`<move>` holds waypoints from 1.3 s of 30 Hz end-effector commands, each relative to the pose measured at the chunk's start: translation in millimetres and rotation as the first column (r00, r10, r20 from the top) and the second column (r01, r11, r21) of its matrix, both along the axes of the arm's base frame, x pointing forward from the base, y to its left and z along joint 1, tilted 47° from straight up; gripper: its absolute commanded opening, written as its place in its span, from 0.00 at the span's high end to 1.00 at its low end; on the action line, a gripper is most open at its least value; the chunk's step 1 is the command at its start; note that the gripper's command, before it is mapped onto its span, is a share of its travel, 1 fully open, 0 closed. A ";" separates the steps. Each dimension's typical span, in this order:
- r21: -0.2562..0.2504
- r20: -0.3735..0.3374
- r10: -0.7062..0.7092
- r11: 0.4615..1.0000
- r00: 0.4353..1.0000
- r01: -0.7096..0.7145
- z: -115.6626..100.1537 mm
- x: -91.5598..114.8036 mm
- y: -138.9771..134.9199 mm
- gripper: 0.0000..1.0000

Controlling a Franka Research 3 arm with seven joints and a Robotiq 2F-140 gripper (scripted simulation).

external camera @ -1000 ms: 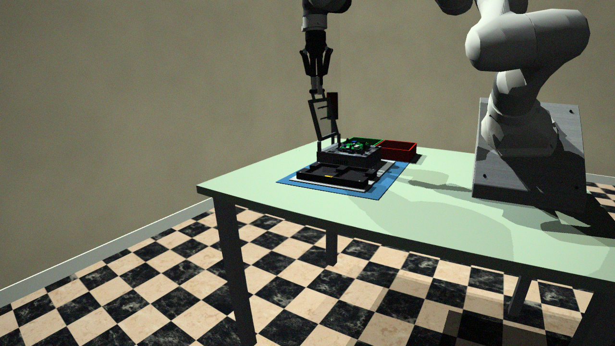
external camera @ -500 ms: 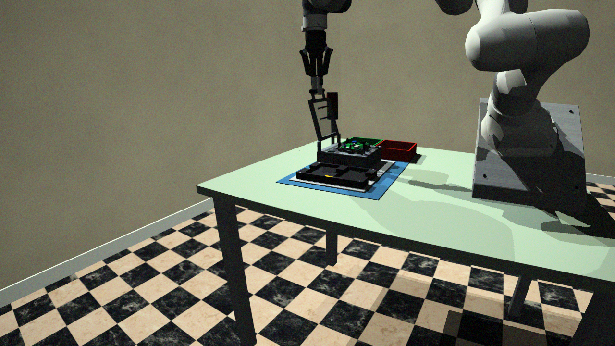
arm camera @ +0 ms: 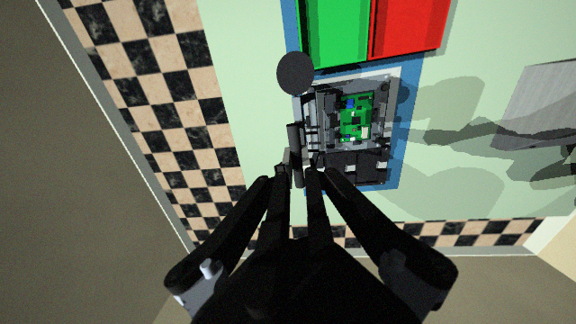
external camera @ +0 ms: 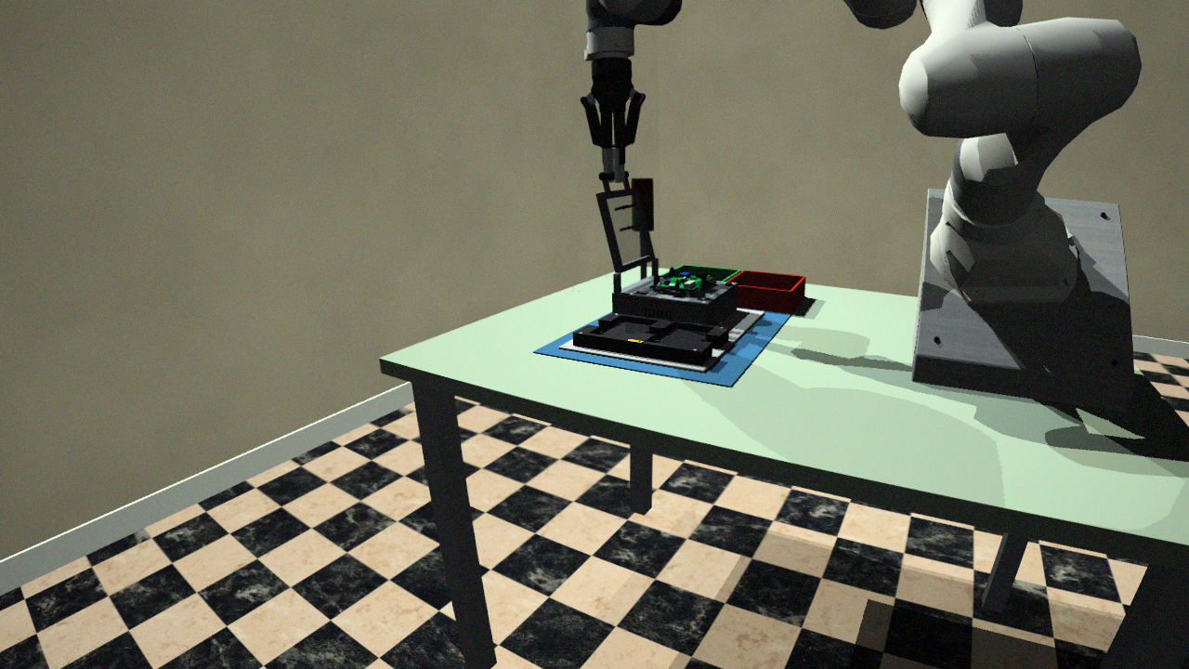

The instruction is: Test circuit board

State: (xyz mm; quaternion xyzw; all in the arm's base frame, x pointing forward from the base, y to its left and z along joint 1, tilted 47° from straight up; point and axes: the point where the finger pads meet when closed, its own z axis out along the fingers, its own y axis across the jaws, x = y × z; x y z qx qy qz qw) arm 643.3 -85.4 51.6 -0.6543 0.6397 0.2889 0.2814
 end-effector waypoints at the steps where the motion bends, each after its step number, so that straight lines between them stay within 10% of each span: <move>1: -0.004 -0.004 -0.001 1.000 1.000 0.001 0.2 -3.5 -3.0 1.00; 39: -0.004 -0.004 -0.001 1.000 1.000 0.001 3.7 -49.3 -7.4 1.00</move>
